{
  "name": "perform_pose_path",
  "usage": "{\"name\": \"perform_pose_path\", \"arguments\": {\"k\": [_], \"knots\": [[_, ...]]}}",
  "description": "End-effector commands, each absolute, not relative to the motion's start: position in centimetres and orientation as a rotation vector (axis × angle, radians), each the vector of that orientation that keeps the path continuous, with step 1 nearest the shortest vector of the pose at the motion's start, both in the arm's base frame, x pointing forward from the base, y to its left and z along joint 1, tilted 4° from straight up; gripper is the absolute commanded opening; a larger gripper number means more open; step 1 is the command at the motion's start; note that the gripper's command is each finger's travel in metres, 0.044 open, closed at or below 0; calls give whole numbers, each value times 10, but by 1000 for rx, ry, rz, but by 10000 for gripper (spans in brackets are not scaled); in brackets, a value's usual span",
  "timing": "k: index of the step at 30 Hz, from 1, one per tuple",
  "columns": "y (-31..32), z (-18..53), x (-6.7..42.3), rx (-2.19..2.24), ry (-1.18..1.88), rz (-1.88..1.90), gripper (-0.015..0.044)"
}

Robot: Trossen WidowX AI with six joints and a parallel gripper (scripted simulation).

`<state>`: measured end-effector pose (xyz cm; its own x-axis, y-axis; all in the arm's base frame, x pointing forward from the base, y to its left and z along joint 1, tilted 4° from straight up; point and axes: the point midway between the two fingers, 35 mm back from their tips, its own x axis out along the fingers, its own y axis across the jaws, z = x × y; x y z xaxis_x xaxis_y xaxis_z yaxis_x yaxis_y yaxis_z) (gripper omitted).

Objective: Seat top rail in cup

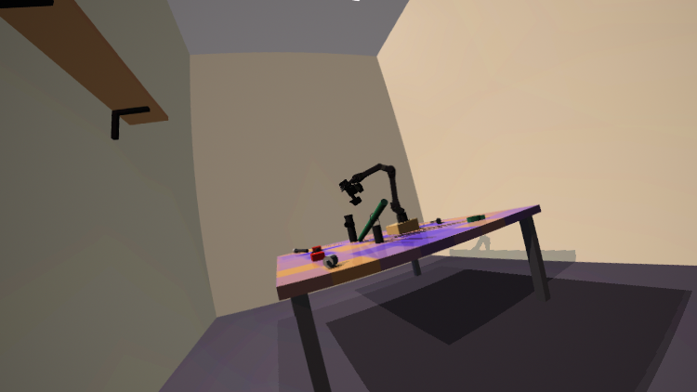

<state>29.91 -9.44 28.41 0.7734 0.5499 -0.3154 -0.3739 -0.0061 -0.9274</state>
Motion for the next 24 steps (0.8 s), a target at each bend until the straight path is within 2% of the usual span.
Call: {"name": "perform_pose_path", "arguments": {"k": [1,8,15,24], "knots": [[-94,283,299,-1387,-143,736,426],[-77,256,295,-942,326,727,440],[-70,234,282,-484,747,454,440],[-73,226,265,-186,940,94,440]]}}
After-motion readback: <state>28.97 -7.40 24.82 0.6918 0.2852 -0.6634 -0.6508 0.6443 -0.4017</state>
